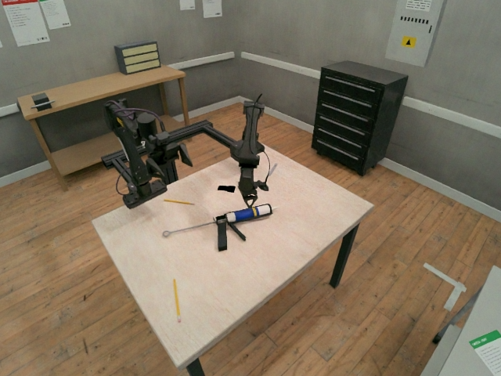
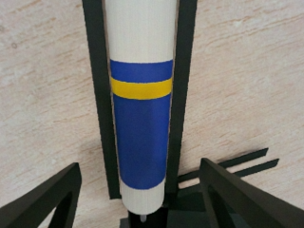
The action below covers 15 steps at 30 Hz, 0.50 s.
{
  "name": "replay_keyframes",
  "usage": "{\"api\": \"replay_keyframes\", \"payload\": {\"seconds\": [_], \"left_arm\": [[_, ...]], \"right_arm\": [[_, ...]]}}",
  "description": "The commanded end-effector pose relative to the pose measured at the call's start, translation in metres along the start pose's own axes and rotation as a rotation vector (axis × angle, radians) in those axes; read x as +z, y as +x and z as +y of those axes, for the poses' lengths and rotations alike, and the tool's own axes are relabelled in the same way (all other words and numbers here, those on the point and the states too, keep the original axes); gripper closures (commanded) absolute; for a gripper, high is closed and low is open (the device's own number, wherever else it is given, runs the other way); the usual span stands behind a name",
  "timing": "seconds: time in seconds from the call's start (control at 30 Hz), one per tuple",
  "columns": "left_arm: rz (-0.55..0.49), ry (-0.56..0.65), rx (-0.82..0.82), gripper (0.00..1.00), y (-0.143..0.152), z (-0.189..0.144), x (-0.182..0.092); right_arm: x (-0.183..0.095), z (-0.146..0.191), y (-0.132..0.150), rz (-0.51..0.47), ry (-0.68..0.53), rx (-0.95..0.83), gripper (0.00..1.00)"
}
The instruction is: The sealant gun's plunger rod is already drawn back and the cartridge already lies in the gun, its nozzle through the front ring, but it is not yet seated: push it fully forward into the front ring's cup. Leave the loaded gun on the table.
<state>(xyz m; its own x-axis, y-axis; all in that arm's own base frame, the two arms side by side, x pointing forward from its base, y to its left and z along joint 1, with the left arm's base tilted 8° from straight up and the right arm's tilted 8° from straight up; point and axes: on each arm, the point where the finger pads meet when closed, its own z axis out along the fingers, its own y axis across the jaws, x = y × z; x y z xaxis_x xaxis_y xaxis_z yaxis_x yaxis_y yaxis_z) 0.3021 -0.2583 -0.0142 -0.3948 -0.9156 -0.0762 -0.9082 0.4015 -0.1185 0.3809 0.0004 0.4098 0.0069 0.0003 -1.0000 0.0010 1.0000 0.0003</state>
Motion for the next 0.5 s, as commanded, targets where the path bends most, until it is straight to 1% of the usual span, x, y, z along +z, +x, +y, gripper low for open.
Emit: {"api": "replay_keyframes", "payload": {"seconds": [0.0, 0.07, 0.1, 0.2, 0.27, 0.3, 0.4, 0.47], "left_arm": [[-0.001, 0.027, -0.001, 0.27, -0.004, -0.004, -0.003], [-0.004, 0.011, 0.013, 0.27, 0.001, 0.000, 0.007], [-0.008, 0.000, 0.008, 0.27, -0.001, 0.001, 0.013], [-0.007, 0.001, 0.000, 0.27, -0.004, 0.000, 0.014], [0.002, 0.020, 0.017, 0.27, 0.005, -0.005, 0.011], [0.001, 0.010, 0.026, 0.27, 0.008, 0.000, 0.014], [-0.002, -0.001, 0.003, 0.27, -0.002, 0.001, 0.022], [0.001, 0.002, -0.001, 0.27, -0.002, -0.001, 0.025]], "right_arm": [[-0.010, 0.002, -0.031, -0.079, -0.003, 0.001, 0.00], [-0.010, 0.002, -0.032, -0.083, -0.003, 0.001, 0.00], [-0.010, 0.002, -0.032, -0.083, -0.003, 0.001, 0.00], [-0.010, 0.002, -0.032, -0.083, -0.003, 0.001, 0.00], [-0.010, 0.002, -0.032, -0.083, -0.003, 0.001, 0.00], [-0.010, 0.002, -0.032, -0.083, -0.003, 0.001, 0.00], [-0.010, 0.002, -0.032, -0.083, -0.003, 0.001, 0.00], [-0.010, 0.002, -0.032, -0.083, -0.003, 0.001, 0.00]]}}
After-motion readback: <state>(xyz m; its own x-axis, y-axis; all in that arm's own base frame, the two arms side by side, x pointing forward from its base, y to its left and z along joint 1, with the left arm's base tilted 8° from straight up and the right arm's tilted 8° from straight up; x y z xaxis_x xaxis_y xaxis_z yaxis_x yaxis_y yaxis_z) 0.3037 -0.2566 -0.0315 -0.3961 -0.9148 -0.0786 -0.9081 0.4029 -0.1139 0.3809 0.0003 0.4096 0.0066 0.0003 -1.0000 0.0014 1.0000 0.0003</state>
